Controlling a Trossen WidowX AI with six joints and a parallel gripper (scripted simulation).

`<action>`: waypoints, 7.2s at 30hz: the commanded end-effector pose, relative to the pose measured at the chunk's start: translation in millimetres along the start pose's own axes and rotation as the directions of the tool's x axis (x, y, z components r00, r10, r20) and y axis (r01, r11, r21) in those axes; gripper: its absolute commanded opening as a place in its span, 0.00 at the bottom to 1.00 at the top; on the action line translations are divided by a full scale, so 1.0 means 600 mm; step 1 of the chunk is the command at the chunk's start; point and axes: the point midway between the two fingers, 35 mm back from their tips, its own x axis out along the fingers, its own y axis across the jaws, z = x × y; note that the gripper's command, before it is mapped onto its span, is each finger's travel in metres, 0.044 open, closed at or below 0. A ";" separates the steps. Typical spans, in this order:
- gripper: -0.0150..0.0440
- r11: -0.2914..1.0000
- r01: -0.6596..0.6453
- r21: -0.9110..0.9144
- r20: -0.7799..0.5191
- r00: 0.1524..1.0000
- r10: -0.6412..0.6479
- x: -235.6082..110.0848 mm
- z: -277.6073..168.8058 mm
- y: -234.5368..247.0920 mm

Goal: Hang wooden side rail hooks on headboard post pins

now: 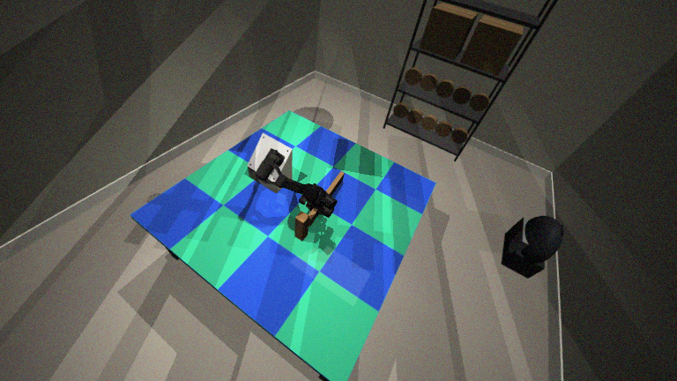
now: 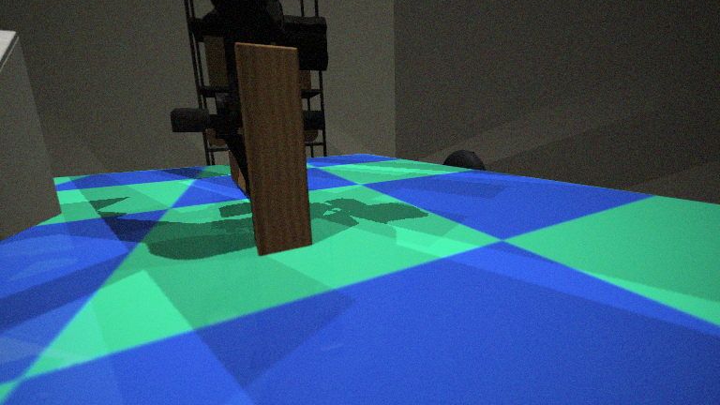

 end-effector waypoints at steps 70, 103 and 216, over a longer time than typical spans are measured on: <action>0.25 1.000 0.012 0.003 -0.004 1.000 -0.012 -0.007 -0.018 -0.003; 0.25 1.000 0.012 0.003 -0.004 1.000 -0.012 -0.006 -0.024 -0.001; 0.25 1.000 0.012 0.003 -0.005 1.000 -0.012 -0.008 -0.045 0.001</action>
